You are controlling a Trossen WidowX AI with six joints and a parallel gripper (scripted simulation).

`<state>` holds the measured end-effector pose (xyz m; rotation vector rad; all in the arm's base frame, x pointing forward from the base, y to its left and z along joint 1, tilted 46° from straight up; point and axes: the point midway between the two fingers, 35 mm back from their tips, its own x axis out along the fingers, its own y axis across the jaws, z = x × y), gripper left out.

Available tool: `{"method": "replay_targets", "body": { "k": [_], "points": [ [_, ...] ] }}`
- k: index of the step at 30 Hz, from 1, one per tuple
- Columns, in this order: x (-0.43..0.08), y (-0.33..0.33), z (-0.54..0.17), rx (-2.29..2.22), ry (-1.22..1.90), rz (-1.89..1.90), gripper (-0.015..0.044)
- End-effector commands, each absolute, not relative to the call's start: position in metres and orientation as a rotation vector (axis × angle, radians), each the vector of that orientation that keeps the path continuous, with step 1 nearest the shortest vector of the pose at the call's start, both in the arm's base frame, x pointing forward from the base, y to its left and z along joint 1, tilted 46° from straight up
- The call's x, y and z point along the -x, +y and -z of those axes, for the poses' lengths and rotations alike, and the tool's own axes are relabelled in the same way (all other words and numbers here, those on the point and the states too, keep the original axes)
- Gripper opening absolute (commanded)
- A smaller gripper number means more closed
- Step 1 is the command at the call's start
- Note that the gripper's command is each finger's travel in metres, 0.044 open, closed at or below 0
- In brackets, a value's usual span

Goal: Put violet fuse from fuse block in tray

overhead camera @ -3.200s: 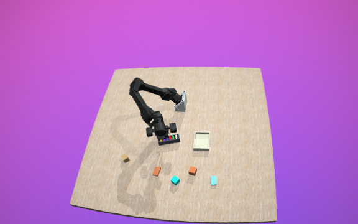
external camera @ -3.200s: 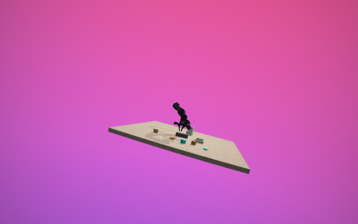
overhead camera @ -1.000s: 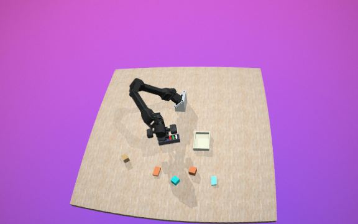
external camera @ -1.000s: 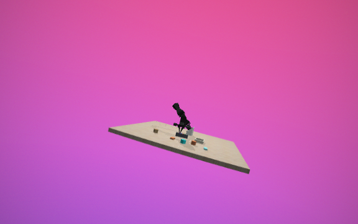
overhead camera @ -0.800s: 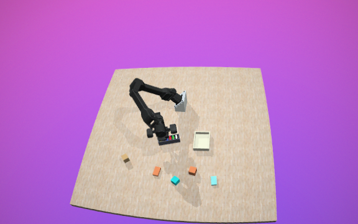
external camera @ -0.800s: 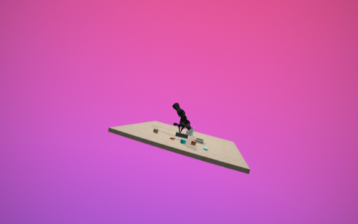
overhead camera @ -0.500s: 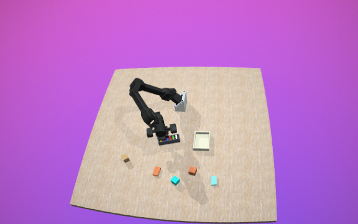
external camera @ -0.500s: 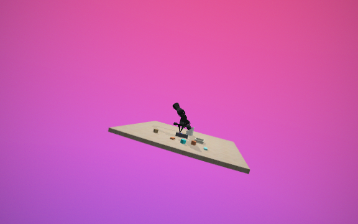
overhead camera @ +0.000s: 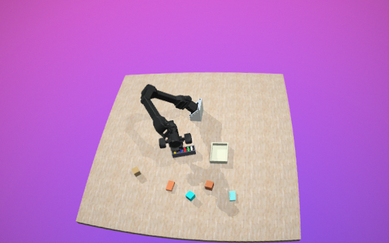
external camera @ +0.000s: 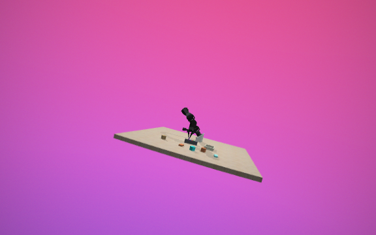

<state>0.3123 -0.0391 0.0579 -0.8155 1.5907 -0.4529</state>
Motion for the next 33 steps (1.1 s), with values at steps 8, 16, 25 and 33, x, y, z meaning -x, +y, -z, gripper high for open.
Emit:
{"method": "replay_targets", "body": {
  "k": [8, 16, 25, 33],
  "points": [
    [-0.313, -0.034, -0.063, 0.811, 1.586, 0.452, 0.0],
    [-0.313, -0.031, -0.066, 0.812, 1.586, 0.452, 0.0],
    [-0.313, -0.028, -0.069, 0.813, 1.586, 0.452, 0.0],
    [-0.313, -0.023, -0.074, 0.813, 1.586, 0.451, 0.0]
  ]
}}
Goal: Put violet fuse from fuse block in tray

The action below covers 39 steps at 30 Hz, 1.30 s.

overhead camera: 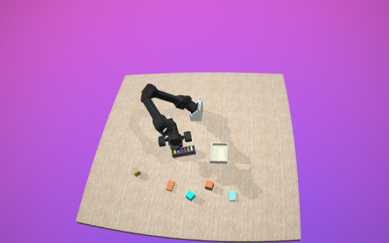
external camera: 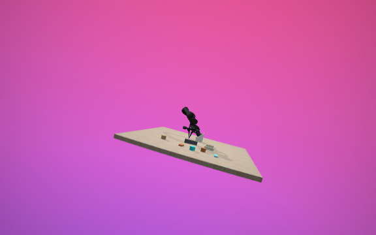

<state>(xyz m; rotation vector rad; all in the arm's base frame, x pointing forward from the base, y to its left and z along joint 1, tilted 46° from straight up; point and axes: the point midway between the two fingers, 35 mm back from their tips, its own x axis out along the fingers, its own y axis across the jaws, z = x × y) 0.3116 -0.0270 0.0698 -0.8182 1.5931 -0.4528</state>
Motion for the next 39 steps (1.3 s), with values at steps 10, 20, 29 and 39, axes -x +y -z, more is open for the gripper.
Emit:
{"method": "replay_targets", "body": {
  "k": [10, 20, 29, 39],
  "points": [
    [-0.313, -0.011, -0.084, 0.812, 1.586, 0.451, 0.0],
    [-0.324, 0.018, -0.061, 0.806, 1.584, 0.438, 0.0],
    [-0.331, 0.059, -0.024, 0.799, 1.584, 0.427, 0.0],
    [-0.328, 0.104, 0.02, 0.796, 1.585, 0.425, 0.0]
  ]
}}
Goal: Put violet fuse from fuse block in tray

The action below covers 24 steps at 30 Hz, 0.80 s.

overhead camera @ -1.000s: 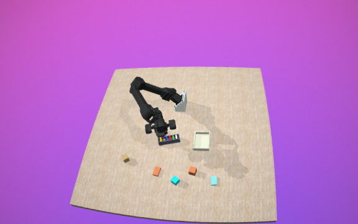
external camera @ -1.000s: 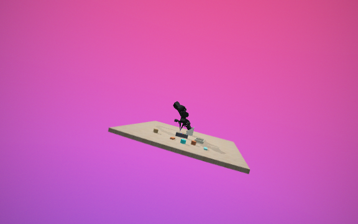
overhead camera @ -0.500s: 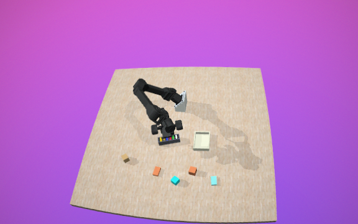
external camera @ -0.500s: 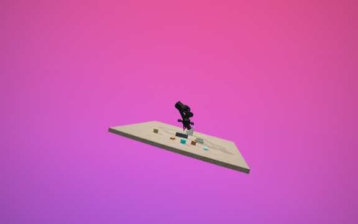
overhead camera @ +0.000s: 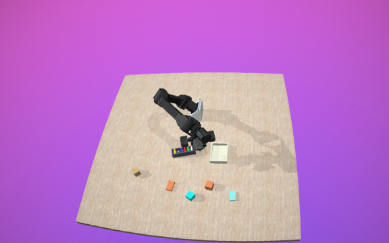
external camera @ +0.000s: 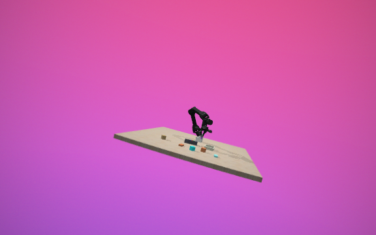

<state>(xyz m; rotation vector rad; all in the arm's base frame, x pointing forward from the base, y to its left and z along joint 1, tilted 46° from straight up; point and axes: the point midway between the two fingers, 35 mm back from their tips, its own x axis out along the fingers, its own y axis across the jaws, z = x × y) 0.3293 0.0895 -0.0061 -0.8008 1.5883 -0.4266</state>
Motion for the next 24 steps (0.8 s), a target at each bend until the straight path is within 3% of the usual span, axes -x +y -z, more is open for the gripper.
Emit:
{"method": "replay_targets", "body": {
  "k": [1, 14, 24],
  "points": [
    [-0.327, 0.109, 0.025, 0.796, 1.585, 0.425, 0.0],
    [-0.306, 0.159, 0.086, 0.801, 1.584, 0.44, 0.0],
    [-0.305, 0.156, 0.094, 0.801, 1.584, 0.441, 0.0]
  ]
}}
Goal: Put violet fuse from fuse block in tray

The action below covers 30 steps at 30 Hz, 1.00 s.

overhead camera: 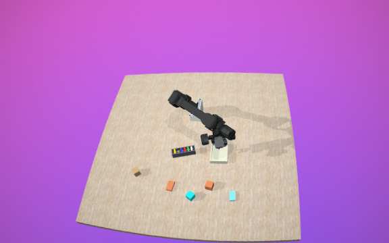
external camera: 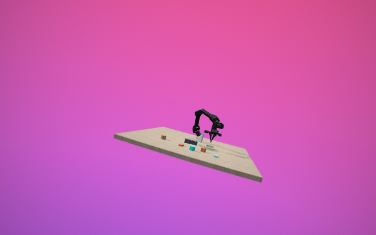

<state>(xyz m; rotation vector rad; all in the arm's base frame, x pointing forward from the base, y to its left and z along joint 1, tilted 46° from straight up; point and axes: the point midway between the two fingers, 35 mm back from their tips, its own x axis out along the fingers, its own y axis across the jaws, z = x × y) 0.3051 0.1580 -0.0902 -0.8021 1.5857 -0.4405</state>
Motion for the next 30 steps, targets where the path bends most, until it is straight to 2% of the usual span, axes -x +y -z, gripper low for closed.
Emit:
{"method": "replay_targets", "body": {
  "k": [1, 22, 30],
  "points": [
    [-0.305, 0.155, 0.095, 0.801, 1.584, 0.441, 0.0],
    [-0.304, 0.133, 0.117, 0.802, 1.583, 0.442, 0.0],
    [-0.305, 0.134, 0.115, 0.795, 1.586, 0.445, 0.021]
  ]
}}
